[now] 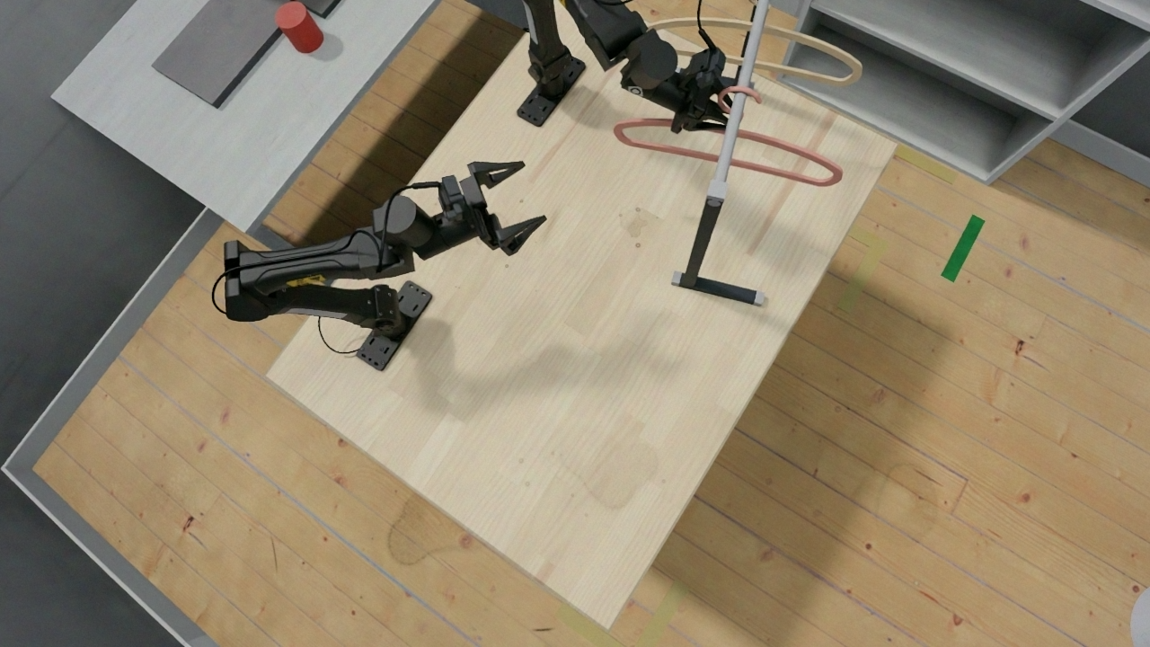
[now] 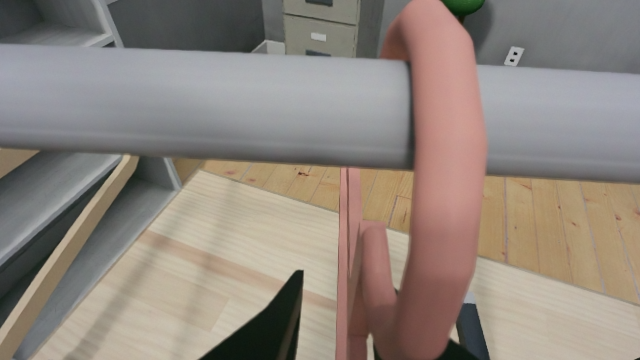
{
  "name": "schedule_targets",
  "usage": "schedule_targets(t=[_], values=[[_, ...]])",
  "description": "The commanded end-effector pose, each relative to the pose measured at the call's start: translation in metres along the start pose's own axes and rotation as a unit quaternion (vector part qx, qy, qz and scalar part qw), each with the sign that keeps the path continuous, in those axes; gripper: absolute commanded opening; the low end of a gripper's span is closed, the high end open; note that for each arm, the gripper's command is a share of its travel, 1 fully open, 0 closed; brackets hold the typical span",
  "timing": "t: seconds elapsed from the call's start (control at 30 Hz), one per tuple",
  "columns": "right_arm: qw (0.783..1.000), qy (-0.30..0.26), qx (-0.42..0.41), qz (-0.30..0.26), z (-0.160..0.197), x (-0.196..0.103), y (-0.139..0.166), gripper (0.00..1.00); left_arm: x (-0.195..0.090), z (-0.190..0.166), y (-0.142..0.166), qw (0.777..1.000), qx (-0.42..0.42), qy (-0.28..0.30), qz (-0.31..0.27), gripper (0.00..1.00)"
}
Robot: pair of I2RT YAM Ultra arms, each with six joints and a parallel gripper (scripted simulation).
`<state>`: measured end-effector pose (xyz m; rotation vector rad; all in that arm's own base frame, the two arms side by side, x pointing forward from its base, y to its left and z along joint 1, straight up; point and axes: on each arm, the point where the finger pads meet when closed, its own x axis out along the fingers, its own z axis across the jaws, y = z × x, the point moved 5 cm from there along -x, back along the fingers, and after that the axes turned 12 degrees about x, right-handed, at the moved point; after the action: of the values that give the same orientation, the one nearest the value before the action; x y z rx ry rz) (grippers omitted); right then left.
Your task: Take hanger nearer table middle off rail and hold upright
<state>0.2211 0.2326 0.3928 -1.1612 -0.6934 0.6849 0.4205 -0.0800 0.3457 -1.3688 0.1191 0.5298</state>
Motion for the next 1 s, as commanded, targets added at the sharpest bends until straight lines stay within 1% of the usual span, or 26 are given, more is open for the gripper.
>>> schedule_targets(t=[0.0,0.03,0.07,0.1,0.23,0.3,0.47,0.5,0.63,0.8,0.97], values=[[1.000,-0.008,-0.002,-0.027,0.004,0.000,-0.013,1.00,-0.002,0.003,-0.020,0.999,-0.017,0.002,-0.029,0.28],[1.000,-0.008,-0.002,-0.027,0.004,0.000,-0.013,1.00,-0.002,0.003,-0.020,0.999,-0.017,0.002,-0.029,0.28],[1.000,-0.008,-0.002,-0.027,0.004,0.000,-0.013,1.00,-0.002,0.003,-0.020,0.999,-0.017,0.002,-0.029,0.20],[1.000,-0.008,-0.002,-0.027,0.004,0.000,-0.013,1.00,-0.004,0.005,-0.018,0.999,-0.016,0.000,-0.028,0.16],[1.000,-0.008,-0.002,-0.027,0.004,0.000,-0.013,1.00,-0.004,0.005,-0.018,0.999,-0.017,0.000,-0.028,0.10],[1.000,-0.008,-0.002,-0.027,0.004,0.000,-0.013,1.00,-0.004,0.005,-0.018,0.999,-0.017,0.000,-0.028,0.10],[1.000,-0.008,-0.002,-0.027,0.004,0.000,-0.013,1.00,-0.006,0.004,-0.018,0.999,-0.017,0.000,-0.029,0.03],[1.000,-0.008,-0.002,-0.027,0.004,0.000,-0.013,1.00,-0.006,0.004,-0.018,0.999,-0.017,0.000,-0.029,0.00],[1.000,-0.008,-0.002,-0.027,0.004,0.000,-0.013,1.00,-0.007,0.004,-0.020,1.000,-0.010,-0.001,-0.019,0.00],[1.000,-0.008,-0.002,-0.027,0.004,0.000,-0.013,1.00,-0.018,0.010,-0.044,1.000,-0.012,-0.001,-0.019,0.00],[1.000,-0.008,-0.002,-0.027,0.004,0.000,-0.013,1.00,-0.021,0.010,-0.050,1.000,-0.007,0.006,-0.018,0.00]])
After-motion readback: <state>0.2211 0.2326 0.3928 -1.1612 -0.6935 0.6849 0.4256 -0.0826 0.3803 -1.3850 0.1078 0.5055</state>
